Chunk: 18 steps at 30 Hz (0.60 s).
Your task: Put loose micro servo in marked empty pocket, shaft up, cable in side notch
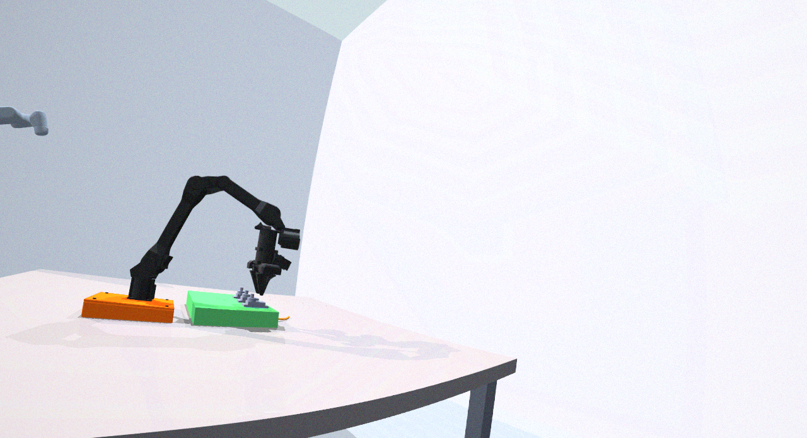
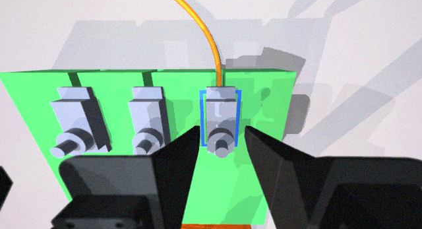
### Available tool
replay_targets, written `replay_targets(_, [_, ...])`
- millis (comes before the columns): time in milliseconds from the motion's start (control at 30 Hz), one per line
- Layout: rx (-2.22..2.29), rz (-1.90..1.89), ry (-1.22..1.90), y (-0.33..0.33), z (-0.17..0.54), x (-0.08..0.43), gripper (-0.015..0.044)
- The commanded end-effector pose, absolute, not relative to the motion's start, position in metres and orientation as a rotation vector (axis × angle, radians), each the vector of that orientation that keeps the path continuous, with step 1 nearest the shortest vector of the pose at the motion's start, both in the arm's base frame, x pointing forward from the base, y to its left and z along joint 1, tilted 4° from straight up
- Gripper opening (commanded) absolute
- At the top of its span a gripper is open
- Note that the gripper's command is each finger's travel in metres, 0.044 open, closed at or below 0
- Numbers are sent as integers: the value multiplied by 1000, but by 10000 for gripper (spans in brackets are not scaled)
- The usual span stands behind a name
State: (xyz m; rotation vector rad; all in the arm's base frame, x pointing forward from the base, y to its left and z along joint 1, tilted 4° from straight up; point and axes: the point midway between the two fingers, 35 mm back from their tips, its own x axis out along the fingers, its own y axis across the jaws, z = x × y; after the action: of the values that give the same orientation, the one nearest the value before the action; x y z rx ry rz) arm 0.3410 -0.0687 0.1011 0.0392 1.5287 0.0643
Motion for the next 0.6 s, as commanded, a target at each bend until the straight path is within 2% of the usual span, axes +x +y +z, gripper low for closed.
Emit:
replay_targets(0, [39, 64, 1529, -69, 103, 339, 214])
replay_targets(133, [38, 65, 1529, -73, 120, 315, 319])
replay_targets(300, [35, 65, 1530, -76, 154, 254, 440])
replay_targets(367, [34, 66, 1530, -76, 161, 236, 440])
replay_targets(567, [34, 66, 1530, -75, 162, 234, 440])
